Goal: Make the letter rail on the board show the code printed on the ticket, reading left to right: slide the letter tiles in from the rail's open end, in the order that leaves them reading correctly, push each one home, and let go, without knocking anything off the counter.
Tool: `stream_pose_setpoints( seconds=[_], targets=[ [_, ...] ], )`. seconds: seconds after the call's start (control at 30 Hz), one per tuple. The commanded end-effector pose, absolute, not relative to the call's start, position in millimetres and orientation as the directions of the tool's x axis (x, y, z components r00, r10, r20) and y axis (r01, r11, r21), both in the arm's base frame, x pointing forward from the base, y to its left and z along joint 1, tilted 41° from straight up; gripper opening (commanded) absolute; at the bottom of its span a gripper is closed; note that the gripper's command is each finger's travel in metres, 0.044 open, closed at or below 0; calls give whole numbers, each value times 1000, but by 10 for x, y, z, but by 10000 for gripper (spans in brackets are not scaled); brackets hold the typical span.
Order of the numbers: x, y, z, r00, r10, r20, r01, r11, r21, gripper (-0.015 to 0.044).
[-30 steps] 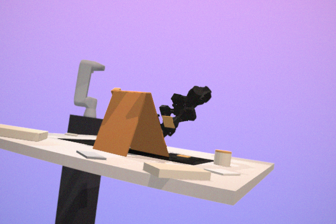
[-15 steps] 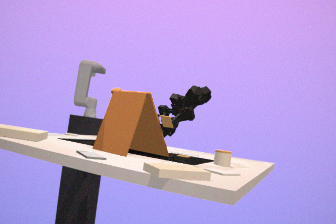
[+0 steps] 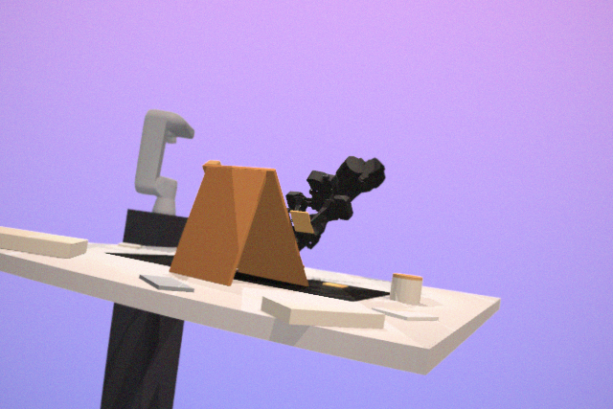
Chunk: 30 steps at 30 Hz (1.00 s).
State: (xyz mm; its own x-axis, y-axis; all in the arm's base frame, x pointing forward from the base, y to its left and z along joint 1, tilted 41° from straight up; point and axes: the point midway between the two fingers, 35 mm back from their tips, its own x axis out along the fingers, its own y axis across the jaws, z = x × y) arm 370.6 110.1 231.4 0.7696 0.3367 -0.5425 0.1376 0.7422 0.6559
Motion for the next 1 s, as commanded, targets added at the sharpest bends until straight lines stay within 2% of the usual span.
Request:
stream_pose_setpoints(
  seconds=[0.0,0.97],
  targets=[
    [3694,1089,2276,766,339,-546,135,746,653,0],
    [3677,982,2178,766,339,-547,135,746,652,0]
  ],
)
